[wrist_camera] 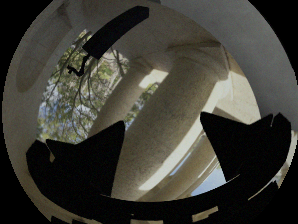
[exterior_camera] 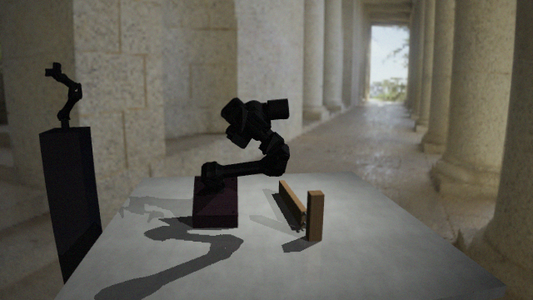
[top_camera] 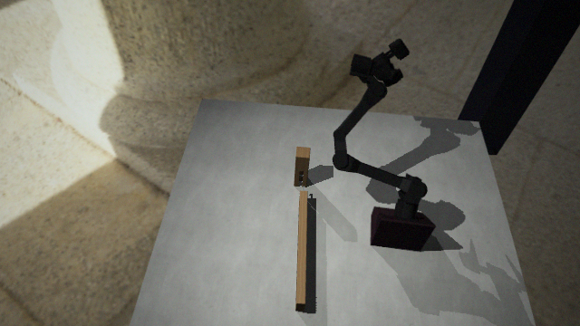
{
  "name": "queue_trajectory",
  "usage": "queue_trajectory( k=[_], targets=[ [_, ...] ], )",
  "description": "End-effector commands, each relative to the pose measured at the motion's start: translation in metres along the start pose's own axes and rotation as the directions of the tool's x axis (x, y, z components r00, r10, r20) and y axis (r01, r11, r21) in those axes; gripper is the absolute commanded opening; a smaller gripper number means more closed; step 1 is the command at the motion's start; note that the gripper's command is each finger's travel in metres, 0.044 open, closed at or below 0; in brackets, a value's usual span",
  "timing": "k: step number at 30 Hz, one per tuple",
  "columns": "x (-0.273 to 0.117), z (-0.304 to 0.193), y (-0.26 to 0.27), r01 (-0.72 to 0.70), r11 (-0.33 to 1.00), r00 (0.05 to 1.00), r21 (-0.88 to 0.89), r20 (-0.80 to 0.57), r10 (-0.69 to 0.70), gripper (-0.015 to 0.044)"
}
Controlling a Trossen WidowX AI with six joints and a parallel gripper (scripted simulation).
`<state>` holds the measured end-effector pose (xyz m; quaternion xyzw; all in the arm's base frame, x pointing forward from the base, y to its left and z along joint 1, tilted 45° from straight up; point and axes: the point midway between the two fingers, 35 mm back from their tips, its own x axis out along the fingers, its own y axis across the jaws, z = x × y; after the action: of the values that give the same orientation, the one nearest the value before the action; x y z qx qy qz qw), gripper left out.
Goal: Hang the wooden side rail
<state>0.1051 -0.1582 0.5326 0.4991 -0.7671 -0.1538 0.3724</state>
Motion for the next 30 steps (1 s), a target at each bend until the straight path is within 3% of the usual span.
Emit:
queue_trajectory(
  k=[1,9,17,30],
  targets=[
    [0.0,0.001,0.001,-0.005,1.0,1.0,0.006,0.001,0.005,0.0426],
    [0.014,0.033,0.052,-0.222,0.938,0.975,0.267,0.059,0.214,0.044],
    [0.009,0.062,0.111,-0.422,0.738,0.891,0.526,0.09,0.446,0.044],
    [-0.017,0.087,0.178,-0.531,0.438,0.708,0.725,0.095,0.7,0.044]
  ],
)
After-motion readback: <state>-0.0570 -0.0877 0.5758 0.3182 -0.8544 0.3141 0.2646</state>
